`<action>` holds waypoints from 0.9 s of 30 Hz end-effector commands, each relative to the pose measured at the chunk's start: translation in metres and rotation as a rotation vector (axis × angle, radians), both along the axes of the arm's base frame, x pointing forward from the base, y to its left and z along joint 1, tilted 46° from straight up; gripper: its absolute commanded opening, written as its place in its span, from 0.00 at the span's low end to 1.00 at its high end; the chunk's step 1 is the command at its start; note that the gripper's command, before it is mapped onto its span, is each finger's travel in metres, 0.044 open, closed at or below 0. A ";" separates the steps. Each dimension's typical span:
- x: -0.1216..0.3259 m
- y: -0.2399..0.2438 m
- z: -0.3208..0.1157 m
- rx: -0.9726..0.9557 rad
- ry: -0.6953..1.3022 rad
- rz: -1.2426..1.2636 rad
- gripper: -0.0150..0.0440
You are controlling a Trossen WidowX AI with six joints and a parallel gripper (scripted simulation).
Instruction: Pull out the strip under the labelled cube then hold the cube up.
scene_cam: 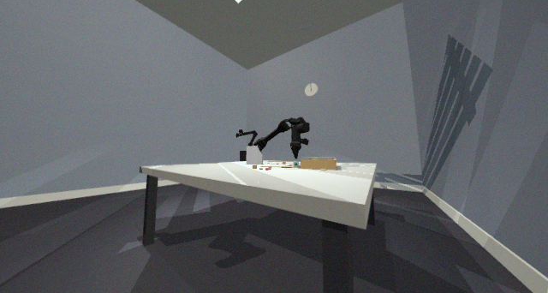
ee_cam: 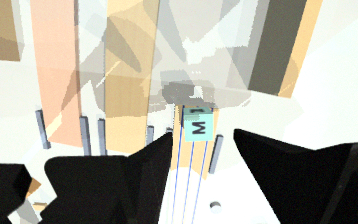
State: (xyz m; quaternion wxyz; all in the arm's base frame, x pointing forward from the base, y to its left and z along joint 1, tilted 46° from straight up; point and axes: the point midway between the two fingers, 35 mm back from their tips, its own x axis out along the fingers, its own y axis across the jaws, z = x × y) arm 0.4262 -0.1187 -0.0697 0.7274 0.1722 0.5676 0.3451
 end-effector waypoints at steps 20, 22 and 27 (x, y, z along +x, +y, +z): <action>0.003 0.029 -0.028 0.008 0.005 -0.002 0.68; 0.003 0.031 -0.030 0.008 0.005 -0.002 0.68; 0.003 0.032 -0.031 0.008 0.005 -0.002 0.68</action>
